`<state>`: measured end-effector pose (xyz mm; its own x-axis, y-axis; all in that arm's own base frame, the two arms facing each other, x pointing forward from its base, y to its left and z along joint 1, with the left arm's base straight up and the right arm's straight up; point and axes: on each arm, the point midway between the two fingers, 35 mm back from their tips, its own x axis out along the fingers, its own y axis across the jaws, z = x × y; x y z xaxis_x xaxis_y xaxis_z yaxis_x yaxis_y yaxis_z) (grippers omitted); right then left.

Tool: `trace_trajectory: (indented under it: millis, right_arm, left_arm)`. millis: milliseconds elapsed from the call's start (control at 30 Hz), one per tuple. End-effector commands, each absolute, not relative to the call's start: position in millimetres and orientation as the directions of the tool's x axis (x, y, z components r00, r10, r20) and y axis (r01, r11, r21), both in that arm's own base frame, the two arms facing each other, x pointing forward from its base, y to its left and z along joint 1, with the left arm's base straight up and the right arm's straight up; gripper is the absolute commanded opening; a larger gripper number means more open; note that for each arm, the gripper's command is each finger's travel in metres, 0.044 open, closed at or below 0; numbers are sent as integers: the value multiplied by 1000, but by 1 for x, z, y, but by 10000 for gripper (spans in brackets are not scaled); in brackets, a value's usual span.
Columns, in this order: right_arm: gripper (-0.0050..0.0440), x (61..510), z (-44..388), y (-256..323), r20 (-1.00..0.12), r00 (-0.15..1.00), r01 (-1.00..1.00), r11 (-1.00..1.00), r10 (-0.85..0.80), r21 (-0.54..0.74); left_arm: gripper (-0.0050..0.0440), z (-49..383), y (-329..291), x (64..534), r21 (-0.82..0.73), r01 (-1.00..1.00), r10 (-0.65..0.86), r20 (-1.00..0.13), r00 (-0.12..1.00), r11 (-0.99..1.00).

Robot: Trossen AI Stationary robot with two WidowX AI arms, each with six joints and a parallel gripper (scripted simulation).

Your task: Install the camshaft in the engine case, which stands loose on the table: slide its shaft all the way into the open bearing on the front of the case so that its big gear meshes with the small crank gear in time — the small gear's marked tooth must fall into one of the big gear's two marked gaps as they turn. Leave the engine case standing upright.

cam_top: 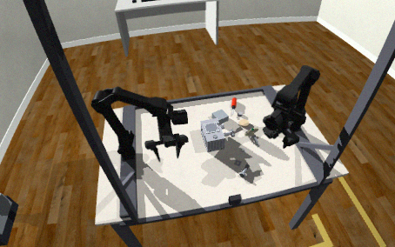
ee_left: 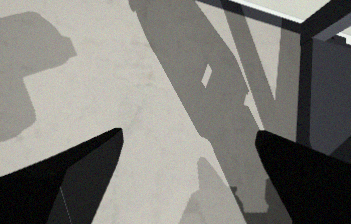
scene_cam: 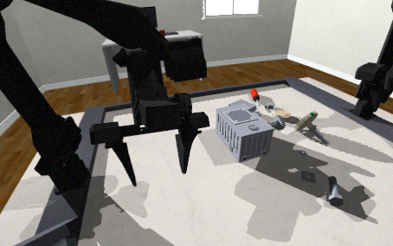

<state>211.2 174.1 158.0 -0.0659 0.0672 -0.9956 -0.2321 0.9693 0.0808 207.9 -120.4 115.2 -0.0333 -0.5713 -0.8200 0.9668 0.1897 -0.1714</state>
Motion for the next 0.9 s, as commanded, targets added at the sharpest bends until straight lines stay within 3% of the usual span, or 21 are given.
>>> trace_trajectory:
  millis: [0, 567, 600, 867]
  right_arm:
    - [400, 212, 165, 175, -995, -45, -235, 967, 85, 93]
    - [400, 212, 165, 175, -995, -45, -235, 967, 86, 94]
    - [125, 212, 165, 175, -995, -45, -235, 967, 86, 94]
    - [125, 212, 165, 175, -995, -45, -235, 967, 86, 94]
  left_arm:
    - [400, 120, -121, 210, -151, 971, -576, -817, -16, 188]
    - [400, 121, -121, 211, -147, 971, -577, -816, -13, 187]
    - [400, 121, -121, 211, -147, 971, -577, -816, -13, 187]
    - [400, 121, -121, 211, -147, 971, -577, -816, -13, 187]
